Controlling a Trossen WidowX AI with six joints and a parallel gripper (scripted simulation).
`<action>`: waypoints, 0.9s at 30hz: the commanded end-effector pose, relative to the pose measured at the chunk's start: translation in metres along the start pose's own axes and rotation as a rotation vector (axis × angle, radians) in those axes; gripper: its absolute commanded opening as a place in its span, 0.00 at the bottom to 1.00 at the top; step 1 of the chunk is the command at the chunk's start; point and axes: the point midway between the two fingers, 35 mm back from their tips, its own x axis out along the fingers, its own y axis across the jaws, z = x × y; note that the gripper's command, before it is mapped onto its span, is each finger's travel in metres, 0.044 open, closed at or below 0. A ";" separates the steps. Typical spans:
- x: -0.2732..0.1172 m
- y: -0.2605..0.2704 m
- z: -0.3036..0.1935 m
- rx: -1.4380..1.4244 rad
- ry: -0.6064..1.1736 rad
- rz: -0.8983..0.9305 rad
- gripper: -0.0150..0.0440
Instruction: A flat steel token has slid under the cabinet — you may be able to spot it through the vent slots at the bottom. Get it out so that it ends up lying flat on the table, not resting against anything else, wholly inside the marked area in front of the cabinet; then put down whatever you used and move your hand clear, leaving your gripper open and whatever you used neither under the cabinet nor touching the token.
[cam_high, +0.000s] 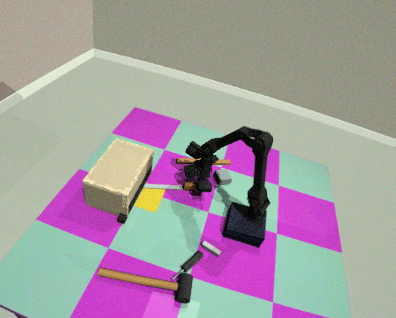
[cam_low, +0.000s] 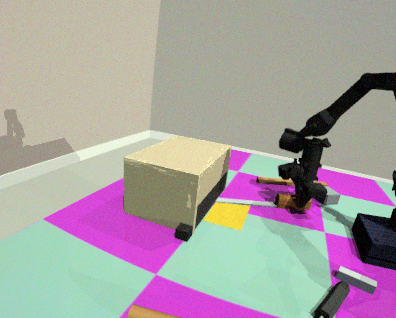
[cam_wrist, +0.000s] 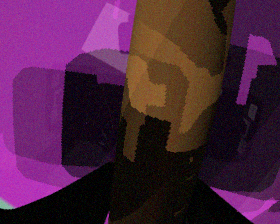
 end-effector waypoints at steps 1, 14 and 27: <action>0.001 0.000 -0.009 -0.004 0.002 0.001 0.25; 0.001 -0.001 -0.031 -0.004 0.004 0.001 0.25; 0.000 -0.005 -0.035 0.000 0.003 0.000 0.25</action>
